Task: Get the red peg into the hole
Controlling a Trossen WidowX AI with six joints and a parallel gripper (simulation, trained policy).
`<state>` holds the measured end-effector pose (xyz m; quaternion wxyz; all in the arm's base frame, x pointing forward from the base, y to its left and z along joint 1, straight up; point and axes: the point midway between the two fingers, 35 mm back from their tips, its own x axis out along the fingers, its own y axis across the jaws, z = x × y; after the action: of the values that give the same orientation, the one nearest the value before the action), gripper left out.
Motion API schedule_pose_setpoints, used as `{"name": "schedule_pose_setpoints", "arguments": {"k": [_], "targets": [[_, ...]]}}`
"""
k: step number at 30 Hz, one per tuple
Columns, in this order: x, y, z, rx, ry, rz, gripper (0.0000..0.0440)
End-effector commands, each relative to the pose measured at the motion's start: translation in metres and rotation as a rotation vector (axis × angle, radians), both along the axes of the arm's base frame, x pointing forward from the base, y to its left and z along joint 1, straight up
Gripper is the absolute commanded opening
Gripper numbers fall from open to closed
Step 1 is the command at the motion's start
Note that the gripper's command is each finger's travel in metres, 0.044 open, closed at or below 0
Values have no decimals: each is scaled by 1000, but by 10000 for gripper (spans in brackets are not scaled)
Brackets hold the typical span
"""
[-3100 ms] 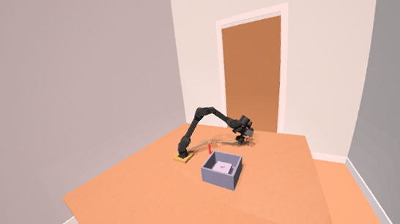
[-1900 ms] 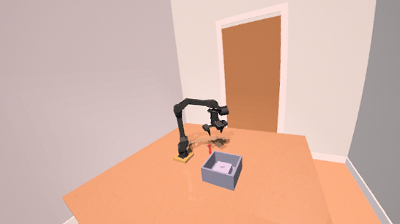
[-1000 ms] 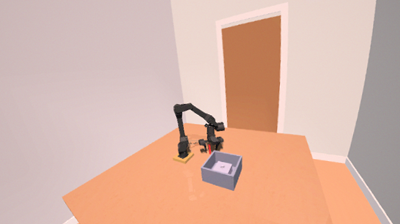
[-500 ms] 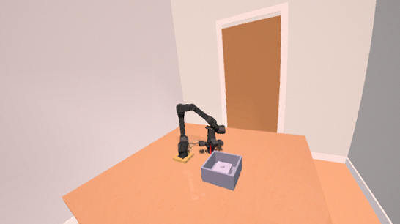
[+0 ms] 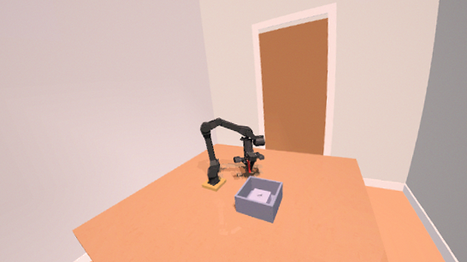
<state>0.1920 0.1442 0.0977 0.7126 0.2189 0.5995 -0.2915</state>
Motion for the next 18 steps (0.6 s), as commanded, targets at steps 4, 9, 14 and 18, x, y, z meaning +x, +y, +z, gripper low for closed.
{"name": "schedule_pose_setpoints", "arguments": {"k": [4,9,14,18], "targets": [[19,-12,23,-2,-64,-68,0],[39,-25,35,-5,-115,-132,0],[58,-41,43,-12,-155,-189,0],[73,-55,47,-21,-182,-229,0]]}}
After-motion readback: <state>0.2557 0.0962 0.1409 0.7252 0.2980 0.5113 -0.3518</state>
